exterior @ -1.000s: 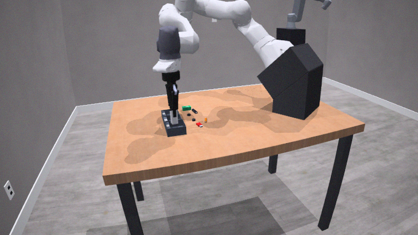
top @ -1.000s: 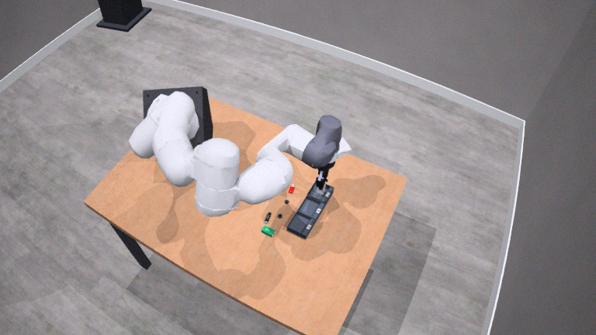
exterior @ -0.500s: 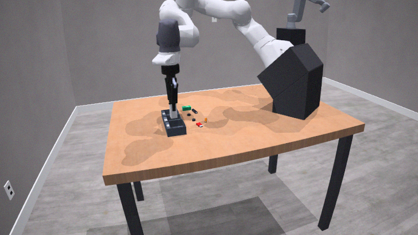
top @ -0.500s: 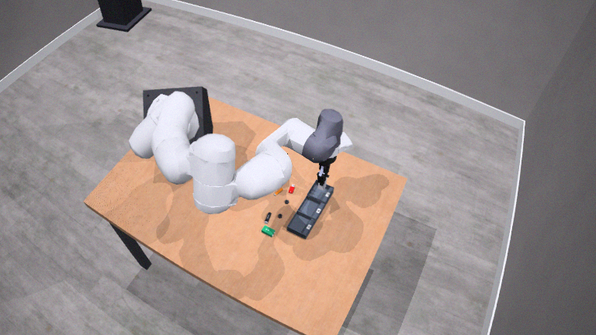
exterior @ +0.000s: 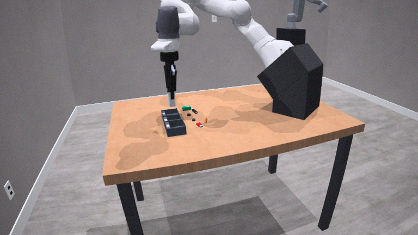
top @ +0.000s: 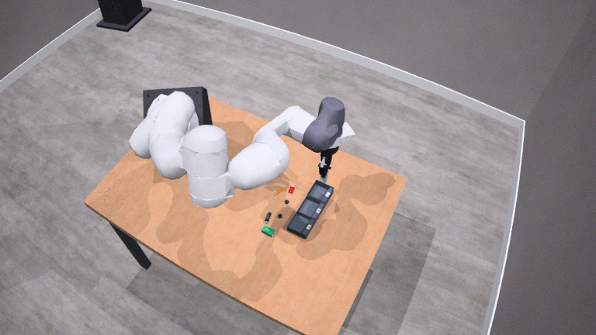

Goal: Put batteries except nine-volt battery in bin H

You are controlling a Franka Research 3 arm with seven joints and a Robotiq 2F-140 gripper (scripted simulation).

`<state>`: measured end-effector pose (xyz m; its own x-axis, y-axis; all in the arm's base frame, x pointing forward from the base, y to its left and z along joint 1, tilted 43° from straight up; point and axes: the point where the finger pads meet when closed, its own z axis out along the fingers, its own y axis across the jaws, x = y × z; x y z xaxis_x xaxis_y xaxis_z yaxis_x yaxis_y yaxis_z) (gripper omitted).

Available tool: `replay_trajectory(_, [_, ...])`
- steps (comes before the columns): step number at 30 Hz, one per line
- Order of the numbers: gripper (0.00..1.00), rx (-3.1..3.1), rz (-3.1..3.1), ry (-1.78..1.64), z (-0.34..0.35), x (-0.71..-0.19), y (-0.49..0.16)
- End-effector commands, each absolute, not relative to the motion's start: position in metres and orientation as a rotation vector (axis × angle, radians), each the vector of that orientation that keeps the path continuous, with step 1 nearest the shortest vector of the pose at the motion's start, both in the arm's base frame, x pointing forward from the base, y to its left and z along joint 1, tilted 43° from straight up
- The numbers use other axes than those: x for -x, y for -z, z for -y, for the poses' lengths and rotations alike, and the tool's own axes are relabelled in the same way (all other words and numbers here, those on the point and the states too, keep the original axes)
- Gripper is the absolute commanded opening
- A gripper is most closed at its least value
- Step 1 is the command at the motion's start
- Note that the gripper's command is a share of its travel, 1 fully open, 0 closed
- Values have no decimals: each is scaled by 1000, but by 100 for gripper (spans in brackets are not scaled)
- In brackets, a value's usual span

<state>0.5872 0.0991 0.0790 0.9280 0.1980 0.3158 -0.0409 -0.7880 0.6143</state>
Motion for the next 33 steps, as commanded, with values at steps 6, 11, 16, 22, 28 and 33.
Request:
replay_trajectory(6, [5,-2431,-120,-459,-135,-559,-124])
replay_trajectory(11, [5,-2431,-120,-459,-135,-559,-124])
replay_trajectory(16, [5,-2431,-120,-459,-135,-559,-124])
replay_trajectory(22, [5,-2431,-120,-459,-135,-559,-124])
replay_trajectory(28, [5,-2431,-120,-459,-135,-559,-124])
replay_trajectory(33, [15,-2401,-300,-391,-118,-545,-112])
